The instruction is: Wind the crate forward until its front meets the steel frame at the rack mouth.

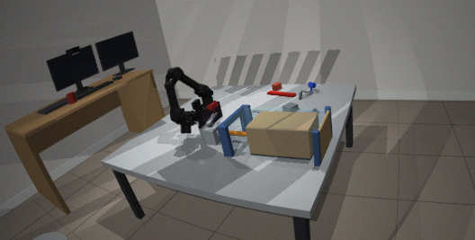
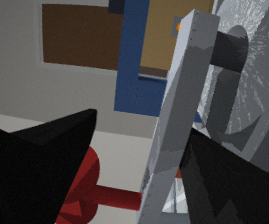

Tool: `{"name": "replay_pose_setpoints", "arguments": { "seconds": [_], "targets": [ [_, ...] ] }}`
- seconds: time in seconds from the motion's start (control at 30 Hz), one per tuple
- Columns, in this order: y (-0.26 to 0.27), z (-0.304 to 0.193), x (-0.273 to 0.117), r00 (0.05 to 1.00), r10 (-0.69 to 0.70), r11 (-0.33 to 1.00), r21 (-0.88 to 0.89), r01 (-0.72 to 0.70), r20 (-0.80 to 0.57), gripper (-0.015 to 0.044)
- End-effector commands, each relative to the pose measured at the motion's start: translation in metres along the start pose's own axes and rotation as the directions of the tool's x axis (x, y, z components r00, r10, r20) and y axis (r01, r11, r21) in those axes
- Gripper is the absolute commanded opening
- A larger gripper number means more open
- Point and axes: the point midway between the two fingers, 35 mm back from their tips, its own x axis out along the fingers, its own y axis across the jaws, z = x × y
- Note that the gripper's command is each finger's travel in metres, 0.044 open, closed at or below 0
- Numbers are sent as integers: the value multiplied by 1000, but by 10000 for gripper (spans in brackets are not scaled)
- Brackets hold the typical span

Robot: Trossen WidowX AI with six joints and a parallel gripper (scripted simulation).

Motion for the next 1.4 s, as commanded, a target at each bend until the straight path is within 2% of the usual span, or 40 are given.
{"name": "replay_pose_setpoints", "arguments": {
  "seconds": [0.0, 1.37],
  "targets": [
    [-1, 2, 0, 1000, -1, 1000, -10, 1, 0, 240],
    [-1, -8, 0, 1000, 0, 1000, 1, 0, 0, 240]
  ]
}}
